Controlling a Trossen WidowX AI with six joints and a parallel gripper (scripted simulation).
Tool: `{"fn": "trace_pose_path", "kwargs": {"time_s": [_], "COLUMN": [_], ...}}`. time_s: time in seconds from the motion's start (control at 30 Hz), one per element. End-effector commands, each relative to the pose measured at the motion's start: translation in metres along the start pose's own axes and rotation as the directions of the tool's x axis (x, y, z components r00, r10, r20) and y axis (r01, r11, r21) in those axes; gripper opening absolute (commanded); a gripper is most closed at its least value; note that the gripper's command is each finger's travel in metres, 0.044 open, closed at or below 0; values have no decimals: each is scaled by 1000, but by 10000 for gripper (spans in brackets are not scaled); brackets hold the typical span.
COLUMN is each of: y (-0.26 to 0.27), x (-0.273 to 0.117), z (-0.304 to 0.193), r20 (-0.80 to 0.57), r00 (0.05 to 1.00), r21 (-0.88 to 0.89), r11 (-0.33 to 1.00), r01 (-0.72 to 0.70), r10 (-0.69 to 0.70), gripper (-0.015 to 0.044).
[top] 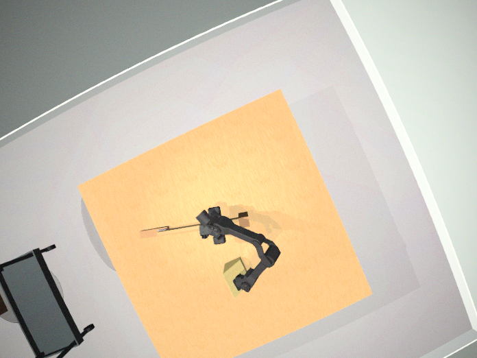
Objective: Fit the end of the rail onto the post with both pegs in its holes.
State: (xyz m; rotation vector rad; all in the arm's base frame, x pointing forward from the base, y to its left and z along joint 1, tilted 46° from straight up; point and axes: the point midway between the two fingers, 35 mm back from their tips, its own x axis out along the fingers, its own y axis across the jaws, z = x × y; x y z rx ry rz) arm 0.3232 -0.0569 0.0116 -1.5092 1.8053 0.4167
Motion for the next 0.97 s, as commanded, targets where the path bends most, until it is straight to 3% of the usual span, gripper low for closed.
{"fn": "trace_pose_path", "kwargs": {"time_s": [0.0, 0.13, 0.37, 0.53, 0.93], "y": [0, 0, -1, 0, 0], "x": [0, 0, -2, -30, -30], "z": [0, 0, 1, 31, 31], "r20": [-1, -1, -1, -5, -5], "r00": [1000, 1000, 1000, 1000, 1000], "r21": [1, 1, 1, 0, 0], "r11": [1000, 1000, 1000, 1000, 1000], "r01": [1, 1, 2, 5, 5], "r10": [-1, -1, -2, -5, -5], "gripper": [341, 440, 440, 440, 440]}}
